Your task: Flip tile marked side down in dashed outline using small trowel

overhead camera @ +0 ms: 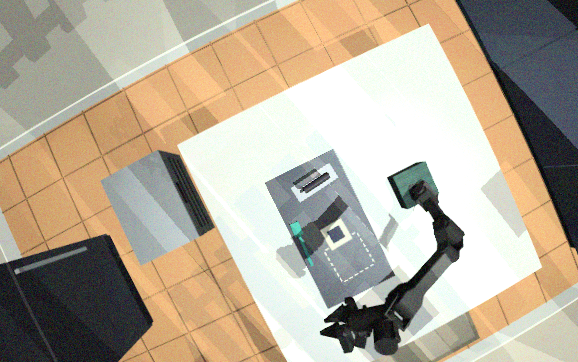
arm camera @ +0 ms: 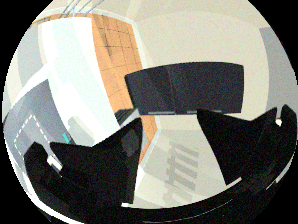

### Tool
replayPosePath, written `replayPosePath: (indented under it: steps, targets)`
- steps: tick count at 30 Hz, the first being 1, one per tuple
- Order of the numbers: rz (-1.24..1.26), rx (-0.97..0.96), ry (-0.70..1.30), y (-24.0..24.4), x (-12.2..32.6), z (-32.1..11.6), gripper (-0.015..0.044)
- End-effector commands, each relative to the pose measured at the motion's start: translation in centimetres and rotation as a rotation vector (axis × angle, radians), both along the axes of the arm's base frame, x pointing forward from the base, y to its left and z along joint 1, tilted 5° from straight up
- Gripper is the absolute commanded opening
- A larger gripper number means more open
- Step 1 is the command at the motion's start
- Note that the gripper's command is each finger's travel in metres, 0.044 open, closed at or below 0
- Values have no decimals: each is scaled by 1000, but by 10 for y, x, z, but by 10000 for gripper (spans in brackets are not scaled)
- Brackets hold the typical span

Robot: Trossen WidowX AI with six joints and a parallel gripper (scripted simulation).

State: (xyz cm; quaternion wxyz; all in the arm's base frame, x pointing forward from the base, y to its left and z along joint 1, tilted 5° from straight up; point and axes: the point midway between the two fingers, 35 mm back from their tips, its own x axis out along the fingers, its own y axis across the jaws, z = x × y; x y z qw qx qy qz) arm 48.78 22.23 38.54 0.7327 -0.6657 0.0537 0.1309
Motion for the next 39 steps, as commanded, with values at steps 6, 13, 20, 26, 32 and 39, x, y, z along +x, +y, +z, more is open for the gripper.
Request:
replayPosePath:
  steps: [6, 13, 20, 26, 32, 39]
  targets:
    - [-114, 33, 203, -64, 30, -60, 270]
    - [-213, 82, 347, -115, 41, -100, 270]
    - [-326, 152, 488, -168, 43, -137, 270]
    - [-442, 232, 589, -213, 37, -165, 270]
    - [-546, 311, 699, -254, 26, -192, 270]
    - [-672, 417, 836, -298, 5, -223, 270]
